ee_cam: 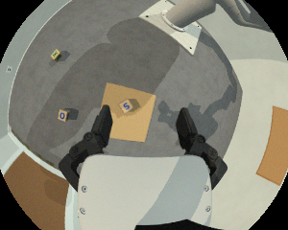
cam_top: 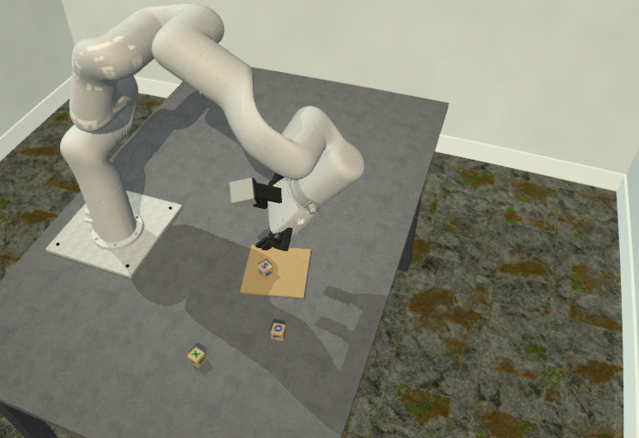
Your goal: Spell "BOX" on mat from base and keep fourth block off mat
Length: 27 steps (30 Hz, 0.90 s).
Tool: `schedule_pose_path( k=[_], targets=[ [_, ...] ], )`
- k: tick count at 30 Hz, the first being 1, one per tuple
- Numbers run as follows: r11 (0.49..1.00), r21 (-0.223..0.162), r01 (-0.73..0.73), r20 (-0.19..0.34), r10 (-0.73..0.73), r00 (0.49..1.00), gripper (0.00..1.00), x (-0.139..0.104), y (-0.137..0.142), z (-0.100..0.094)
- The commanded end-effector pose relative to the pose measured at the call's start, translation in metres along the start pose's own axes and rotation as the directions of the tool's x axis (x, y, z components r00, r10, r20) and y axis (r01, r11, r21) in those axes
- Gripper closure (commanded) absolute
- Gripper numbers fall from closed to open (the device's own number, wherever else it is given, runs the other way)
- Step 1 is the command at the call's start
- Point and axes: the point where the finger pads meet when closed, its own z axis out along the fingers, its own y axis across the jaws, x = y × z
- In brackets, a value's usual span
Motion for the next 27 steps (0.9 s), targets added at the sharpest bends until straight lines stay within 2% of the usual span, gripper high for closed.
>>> schedule_pose_path(
  k=[1, 15, 17, 18, 27],
  targets=[
    [0.991, 0.025, 0.129, 0.031, -0.13, 0.991, 0.0, 0.002, 0.001, -0.005],
    [0.917, 0.091, 0.39, 0.063, -0.396, 0.916, 0.0, 0.005, 0.004, -0.014],
    [0.917, 0.091, 0.39, 0.063, -0.396, 0.916, 0.0, 0.005, 0.004, -0.014],
    [0.891, 0.107, 0.442, 0.065, -0.449, 0.891, 0.0, 0.006, 0.005, -0.016],
    [0.798, 0.157, 0.582, 0.062, -0.596, 0.8, 0.0, 0.009, 0.007, -0.022]
  ],
)
